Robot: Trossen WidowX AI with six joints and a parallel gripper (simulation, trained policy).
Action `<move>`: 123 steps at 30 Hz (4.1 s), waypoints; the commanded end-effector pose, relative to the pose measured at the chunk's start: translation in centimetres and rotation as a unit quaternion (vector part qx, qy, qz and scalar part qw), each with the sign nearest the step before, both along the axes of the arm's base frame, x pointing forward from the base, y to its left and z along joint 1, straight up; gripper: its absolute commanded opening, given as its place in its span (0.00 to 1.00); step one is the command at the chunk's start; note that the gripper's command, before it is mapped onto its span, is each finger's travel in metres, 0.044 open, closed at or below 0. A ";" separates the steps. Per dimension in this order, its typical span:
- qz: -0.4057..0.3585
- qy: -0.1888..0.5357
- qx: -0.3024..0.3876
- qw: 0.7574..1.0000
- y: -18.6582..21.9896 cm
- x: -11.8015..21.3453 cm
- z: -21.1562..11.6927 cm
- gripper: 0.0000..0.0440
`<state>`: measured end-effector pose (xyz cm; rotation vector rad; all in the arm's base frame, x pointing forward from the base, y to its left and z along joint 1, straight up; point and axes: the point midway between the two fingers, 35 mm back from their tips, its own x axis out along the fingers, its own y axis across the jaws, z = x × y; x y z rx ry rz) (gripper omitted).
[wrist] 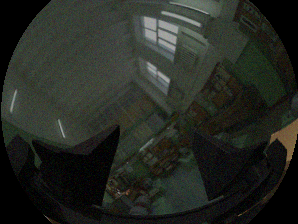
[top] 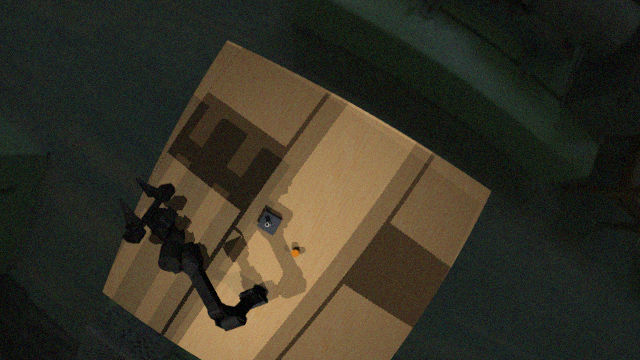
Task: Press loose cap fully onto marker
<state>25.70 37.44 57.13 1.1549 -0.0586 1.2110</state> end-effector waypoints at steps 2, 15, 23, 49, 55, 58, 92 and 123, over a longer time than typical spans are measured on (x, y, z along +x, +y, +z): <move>0.003 0.013 -0.010 1.000 -0.6 0.1 0.2 0.78; 0.004 0.058 -0.052 0.997 -1.9 0.8 -0.3 0.77; 0.003 0.087 -0.078 0.993 -2.7 1.2 -0.9 0.77; -0.011 0.188 -0.157 0.969 -6.0 2.4 -4.3 0.77; -0.016 0.212 -0.175 0.961 -6.8 2.7 -5.4 0.78; -0.018 0.224 -0.184 0.957 -7.2 2.9 -5.9 0.78; -0.055 0.365 -0.274 0.888 -13.0 4.3 -13.1 0.77; -0.090 0.496 -0.333 0.797 -19.6 4.9 -20.1 0.77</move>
